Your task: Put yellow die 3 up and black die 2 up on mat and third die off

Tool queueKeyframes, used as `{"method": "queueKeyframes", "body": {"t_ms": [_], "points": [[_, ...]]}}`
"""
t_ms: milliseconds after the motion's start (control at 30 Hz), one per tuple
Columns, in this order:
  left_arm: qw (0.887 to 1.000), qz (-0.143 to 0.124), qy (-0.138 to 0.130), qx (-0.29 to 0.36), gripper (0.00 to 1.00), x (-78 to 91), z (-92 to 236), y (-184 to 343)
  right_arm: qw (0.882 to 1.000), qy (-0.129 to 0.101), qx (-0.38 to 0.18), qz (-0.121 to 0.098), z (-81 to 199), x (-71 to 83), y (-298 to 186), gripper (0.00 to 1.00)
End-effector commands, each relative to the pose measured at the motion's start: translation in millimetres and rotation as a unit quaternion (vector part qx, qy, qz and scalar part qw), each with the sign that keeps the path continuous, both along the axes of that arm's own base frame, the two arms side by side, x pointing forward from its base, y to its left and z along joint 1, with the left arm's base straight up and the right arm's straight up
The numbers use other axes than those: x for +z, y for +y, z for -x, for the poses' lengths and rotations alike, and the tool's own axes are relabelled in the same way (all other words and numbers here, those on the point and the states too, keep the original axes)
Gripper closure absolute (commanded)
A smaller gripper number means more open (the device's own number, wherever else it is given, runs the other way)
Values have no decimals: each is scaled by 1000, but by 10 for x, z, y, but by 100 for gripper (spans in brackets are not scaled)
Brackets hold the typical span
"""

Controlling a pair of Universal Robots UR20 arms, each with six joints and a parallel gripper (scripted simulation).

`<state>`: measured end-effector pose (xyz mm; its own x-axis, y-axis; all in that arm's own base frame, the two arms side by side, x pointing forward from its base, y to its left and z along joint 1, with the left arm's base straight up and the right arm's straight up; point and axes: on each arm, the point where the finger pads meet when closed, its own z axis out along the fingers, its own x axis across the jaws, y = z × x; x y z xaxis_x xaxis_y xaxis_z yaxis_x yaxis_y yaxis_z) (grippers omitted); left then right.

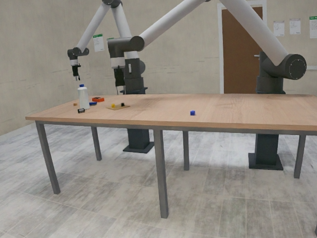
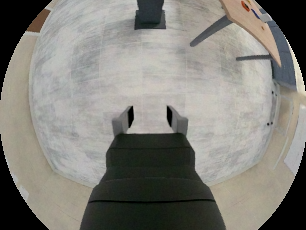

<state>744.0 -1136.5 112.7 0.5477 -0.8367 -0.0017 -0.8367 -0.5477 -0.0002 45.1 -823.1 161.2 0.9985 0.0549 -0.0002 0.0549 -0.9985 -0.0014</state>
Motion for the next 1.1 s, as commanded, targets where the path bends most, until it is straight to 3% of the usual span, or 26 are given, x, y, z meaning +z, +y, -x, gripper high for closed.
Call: {"method": "queueKeyframes", "body": {"t_ms": [0,600,767,1067], "points": [[1000,1,0,0,0,21,-3,-5,1000,0,0,1,-1,7,-6,0],[1000,1,0,0,0,68,-3,-5,1000,0,0,1,-1,7,-6,0],[1000,1,0,0,0,236,-3,-5,1000,0,0,1,-1,7,-6,0],[1000,1,0,0,0,692,-3,-5,1000,0,0,1,-1,7,-6,0]]}}
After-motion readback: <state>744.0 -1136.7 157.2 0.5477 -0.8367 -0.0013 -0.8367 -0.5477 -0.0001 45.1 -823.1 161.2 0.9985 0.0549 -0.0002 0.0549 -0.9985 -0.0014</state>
